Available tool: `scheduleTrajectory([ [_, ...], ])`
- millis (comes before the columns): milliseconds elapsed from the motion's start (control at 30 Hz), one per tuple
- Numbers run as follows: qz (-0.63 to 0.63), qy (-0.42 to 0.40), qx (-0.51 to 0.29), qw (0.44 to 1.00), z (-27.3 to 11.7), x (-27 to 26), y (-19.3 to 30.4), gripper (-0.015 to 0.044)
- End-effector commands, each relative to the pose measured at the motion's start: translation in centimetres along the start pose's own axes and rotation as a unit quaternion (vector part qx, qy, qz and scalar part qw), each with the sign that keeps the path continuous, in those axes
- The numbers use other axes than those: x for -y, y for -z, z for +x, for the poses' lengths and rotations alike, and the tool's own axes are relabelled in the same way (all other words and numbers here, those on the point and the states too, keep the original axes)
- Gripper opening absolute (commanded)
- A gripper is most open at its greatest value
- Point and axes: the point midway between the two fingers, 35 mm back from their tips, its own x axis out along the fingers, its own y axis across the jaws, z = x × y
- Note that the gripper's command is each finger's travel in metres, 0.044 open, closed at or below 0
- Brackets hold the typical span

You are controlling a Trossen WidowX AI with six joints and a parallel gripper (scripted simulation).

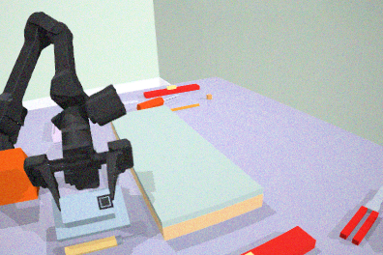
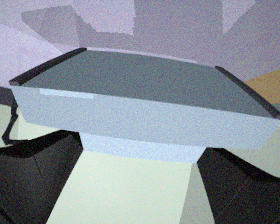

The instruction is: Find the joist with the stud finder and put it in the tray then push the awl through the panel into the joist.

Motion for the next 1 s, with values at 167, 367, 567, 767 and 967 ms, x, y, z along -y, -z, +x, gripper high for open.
scheduleTrajectory([
  [167,-0.001,0.002,0.007,1.0,-0.04,0.03,-0.36,0.0381],
  [367,-0.001,0.002,0.007,1.0,-0.04,0.03,-0.36,0.0381],
  [567,-0.001,0.002,0.007,1.0,-0.04,0.03,-0.36,0.0381],
  [767,-0.001,0.002,0.007,1.0,-0.21,0.05,-0.49,0.0381],
  [967,-0.001,0.002,0.007,1.0,-0.28,0.05,-0.55,0.0381],
])
